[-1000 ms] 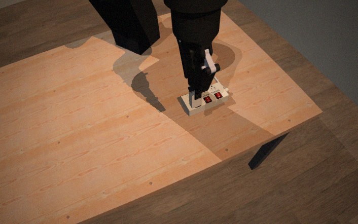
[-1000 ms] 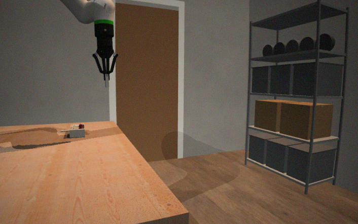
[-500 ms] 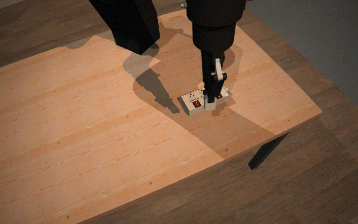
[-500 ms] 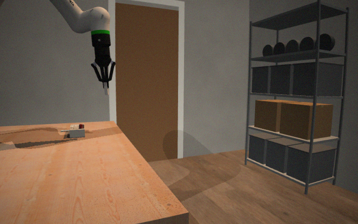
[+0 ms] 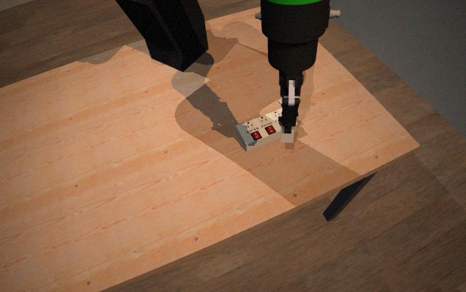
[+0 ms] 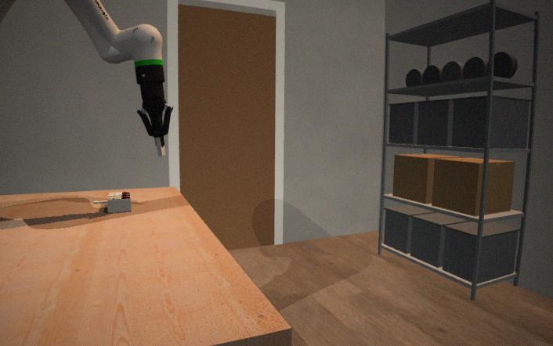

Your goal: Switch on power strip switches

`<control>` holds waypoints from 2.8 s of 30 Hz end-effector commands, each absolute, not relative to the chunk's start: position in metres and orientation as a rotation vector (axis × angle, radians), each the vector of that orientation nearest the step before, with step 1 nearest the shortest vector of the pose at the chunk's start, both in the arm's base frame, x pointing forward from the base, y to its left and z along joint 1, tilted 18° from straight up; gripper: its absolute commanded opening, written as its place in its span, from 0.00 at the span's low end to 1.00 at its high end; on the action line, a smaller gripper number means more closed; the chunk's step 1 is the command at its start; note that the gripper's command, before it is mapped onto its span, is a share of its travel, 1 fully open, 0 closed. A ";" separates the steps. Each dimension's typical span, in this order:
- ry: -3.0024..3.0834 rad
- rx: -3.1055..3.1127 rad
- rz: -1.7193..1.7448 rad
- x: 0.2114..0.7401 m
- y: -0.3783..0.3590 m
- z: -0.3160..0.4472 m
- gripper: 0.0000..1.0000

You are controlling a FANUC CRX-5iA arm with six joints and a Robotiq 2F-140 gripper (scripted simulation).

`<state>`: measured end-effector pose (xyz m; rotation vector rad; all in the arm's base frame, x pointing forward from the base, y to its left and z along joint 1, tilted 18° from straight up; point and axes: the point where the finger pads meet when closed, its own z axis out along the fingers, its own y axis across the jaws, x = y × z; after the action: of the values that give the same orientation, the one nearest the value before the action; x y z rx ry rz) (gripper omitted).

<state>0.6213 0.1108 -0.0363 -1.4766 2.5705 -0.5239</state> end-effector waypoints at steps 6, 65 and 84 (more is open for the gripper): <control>2.635 -1.214 -0.490 0.614 0.136 -0.070 0.00; 2.758 -0.740 -0.316 0.578 0.187 -0.138 0.00; 2.758 -0.740 -0.316 0.578 0.187 -0.138 0.00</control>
<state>0.5779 0.1872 -0.1377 -0.7403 2.7580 -0.3158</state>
